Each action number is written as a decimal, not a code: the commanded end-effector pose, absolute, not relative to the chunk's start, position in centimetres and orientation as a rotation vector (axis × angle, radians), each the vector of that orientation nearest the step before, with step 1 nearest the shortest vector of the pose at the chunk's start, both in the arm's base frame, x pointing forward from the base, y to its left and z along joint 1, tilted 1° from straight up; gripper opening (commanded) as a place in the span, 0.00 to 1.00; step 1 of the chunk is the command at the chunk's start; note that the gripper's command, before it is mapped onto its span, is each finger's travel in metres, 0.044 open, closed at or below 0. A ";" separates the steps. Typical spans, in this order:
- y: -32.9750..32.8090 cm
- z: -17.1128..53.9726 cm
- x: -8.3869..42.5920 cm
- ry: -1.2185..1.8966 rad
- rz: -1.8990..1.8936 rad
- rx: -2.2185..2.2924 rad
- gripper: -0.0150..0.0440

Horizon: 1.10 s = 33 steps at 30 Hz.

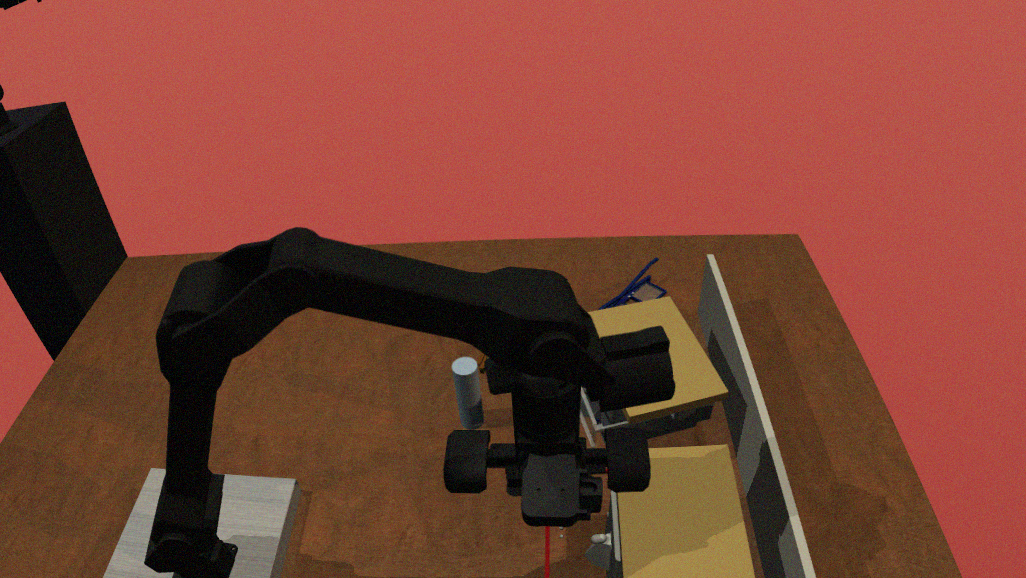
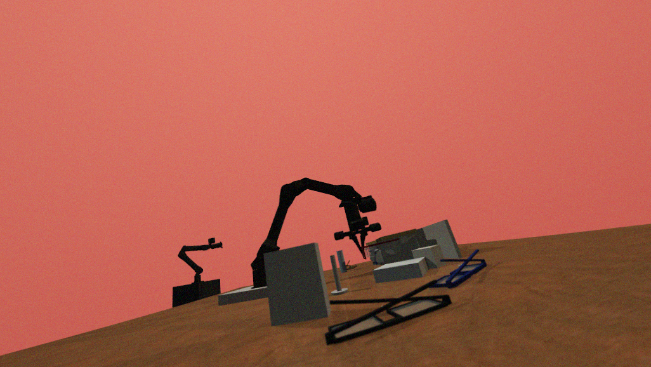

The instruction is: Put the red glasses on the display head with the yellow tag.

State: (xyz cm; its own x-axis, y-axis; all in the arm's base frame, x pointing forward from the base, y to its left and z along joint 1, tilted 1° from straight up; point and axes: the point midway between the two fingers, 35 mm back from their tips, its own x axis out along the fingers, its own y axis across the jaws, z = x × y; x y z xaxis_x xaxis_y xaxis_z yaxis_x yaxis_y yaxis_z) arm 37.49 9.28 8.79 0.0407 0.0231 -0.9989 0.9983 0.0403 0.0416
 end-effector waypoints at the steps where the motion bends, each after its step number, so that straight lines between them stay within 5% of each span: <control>1: 9.2 8.7 38.1 1.213 -1.141 1.210 0.25; 33: 9.3 8.8 41.0 1.211 -1.139 1.211 0.25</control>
State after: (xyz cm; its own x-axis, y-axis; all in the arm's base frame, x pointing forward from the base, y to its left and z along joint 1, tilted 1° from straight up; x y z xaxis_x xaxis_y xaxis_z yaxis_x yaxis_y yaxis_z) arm 40.94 9.40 8.98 0.0435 0.0229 -0.9988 0.9982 0.0403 0.0444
